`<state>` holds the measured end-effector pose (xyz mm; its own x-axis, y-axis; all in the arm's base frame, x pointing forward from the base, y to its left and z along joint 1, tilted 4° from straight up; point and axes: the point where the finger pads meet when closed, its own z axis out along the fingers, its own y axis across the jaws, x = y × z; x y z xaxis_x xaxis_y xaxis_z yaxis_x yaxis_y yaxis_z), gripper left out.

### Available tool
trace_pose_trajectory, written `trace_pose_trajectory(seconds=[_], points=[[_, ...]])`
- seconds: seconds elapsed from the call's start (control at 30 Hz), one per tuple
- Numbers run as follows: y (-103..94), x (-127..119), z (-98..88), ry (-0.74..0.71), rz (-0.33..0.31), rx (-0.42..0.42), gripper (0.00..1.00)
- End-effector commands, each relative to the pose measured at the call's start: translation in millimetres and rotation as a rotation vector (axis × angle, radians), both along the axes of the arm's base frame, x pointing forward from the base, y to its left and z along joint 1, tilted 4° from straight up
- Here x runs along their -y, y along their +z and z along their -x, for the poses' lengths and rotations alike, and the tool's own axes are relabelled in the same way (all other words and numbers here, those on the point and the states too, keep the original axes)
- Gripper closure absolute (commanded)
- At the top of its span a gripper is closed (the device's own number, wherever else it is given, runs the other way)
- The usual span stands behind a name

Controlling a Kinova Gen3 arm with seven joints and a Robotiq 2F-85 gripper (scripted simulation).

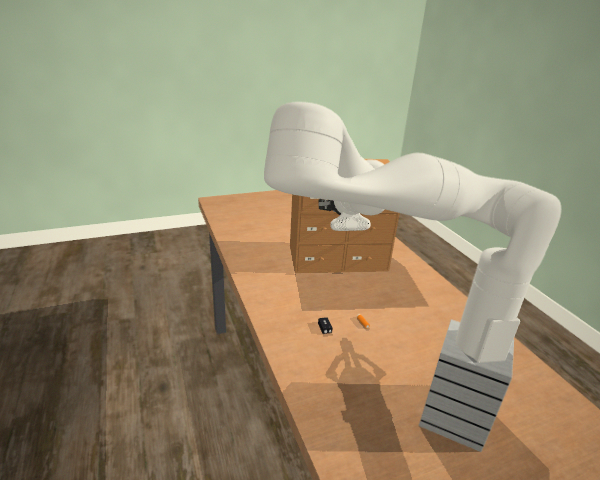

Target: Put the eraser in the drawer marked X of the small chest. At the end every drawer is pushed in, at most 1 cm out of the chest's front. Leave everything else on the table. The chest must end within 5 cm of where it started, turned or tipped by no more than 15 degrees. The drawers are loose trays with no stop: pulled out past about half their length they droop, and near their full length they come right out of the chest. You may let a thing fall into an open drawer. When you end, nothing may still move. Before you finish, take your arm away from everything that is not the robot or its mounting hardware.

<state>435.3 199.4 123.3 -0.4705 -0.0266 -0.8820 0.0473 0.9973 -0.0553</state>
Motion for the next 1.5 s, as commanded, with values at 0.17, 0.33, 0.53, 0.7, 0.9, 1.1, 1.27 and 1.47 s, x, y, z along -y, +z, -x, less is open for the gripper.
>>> trace_pose_trajectory(seconds=[0.17, 0.33, 0.53, 0.7, 0.9, 1.1, 1.27, 1.47], points=[[5.4, -2.1, 2.6, -0.003, -0.017, -0.035, 1.00], [9.7, -2.4, 6.5, -0.006, -0.019, -0.082, 1.00], [16.0, -3.0, 12.4, -0.009, -0.023, -0.154, 1.00], [19.5, -3.2, 15.6, -0.011, -0.025, -0.192, 1.00], [26.6, -3.8, 21.9, -0.015, -0.028, -0.269, 1.00], [32.8, -4.6, 27.6, -0.017, -0.032, -0.339, 1.00], [36.1, -4.6, 30.2, -0.019, -0.033, -0.372, 1.00], [43.1, -5.8, 36.5, -0.021, -0.037, -0.450, 1.00]])
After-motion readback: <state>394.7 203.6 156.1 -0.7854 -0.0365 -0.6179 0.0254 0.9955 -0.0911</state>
